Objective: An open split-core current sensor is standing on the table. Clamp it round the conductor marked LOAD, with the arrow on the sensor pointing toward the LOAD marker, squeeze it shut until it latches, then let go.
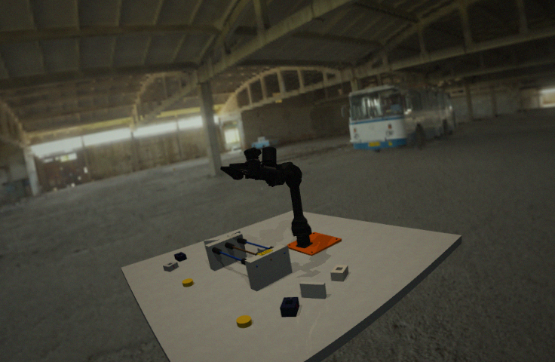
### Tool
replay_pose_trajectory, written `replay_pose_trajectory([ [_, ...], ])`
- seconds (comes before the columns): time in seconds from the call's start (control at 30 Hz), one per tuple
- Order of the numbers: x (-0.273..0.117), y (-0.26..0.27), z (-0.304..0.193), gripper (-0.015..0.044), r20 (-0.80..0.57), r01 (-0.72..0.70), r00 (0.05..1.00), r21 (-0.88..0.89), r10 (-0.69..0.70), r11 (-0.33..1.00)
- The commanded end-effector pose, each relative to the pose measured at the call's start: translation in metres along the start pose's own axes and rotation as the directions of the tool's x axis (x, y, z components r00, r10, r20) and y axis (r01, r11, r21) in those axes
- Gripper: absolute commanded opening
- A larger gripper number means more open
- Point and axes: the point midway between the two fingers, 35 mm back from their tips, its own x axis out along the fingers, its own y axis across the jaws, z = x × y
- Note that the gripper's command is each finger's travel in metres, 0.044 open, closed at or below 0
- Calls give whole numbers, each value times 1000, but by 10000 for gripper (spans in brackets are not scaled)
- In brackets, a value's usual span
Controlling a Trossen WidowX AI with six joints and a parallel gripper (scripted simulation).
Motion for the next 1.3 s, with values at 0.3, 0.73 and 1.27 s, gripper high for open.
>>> replay_pose_trajectory([
  [0.3, -88, -123, -103, 440, -296, -219, 937, -82, 186, 972],
  [0.73, -113, -120, -155, 440, -576, -301, 784, -27, 231, 953],
  [1.27, -191, -62, -198, 440, -996, -514, -8, 80, 88, 854],
])
